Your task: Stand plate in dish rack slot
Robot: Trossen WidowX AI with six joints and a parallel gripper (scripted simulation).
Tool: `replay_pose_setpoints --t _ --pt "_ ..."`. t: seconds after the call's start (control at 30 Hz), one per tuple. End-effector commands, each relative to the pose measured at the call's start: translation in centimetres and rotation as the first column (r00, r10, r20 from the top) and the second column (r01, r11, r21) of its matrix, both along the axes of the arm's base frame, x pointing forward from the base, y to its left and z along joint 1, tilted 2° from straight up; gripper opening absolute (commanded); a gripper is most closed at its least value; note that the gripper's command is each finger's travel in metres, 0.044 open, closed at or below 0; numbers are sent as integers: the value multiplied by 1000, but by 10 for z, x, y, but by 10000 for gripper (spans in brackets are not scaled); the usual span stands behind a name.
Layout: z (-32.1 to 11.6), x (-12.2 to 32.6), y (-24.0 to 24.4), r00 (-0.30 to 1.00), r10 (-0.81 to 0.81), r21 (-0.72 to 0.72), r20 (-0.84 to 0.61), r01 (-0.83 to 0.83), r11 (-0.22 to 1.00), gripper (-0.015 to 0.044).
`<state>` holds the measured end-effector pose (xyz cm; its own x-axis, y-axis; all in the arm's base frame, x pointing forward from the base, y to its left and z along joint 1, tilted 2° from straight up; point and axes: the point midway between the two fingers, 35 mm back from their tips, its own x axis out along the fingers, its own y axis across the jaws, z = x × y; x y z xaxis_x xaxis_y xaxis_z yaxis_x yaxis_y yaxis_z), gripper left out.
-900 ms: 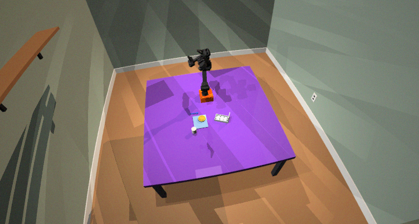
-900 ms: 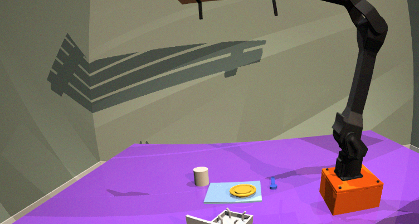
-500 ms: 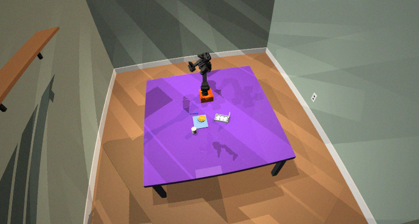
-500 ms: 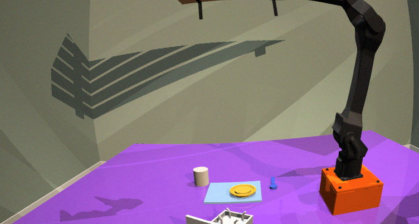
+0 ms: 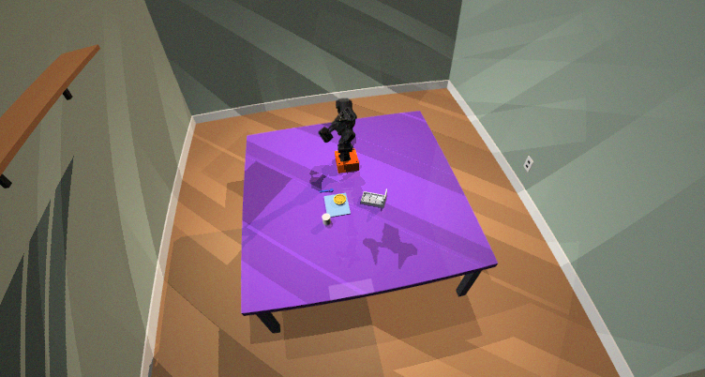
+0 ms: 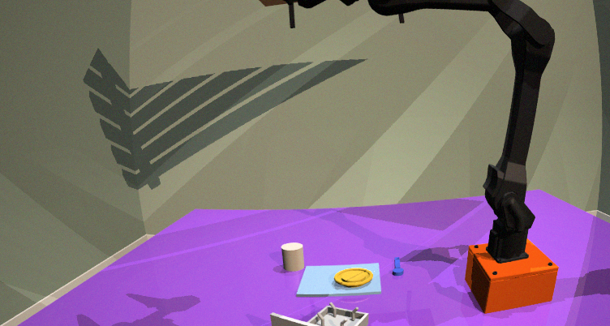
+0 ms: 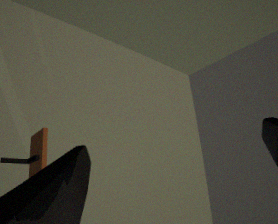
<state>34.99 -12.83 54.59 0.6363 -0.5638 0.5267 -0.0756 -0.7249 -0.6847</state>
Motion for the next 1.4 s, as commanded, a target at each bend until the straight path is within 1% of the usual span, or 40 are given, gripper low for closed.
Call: replay_pose_setpoints --t 0.0,0.23,0.37,0.67,1.0,1.37 --pt "-26 20 -3 997 62 72 -47 -59 996 400" --pt "-76 51 -11 981 156 203 -119 -130 971 400" --pt "-91 59 -12 974 184 250 -135 -146 957 400" --pt "-146 79 -16 944 285 458 -165 -182 870 400" --pt "-209 90 -18 917 359 680 -171 -154 717 400" --pt "-279 89 -19 909 382 869 -166 -48 493 400"
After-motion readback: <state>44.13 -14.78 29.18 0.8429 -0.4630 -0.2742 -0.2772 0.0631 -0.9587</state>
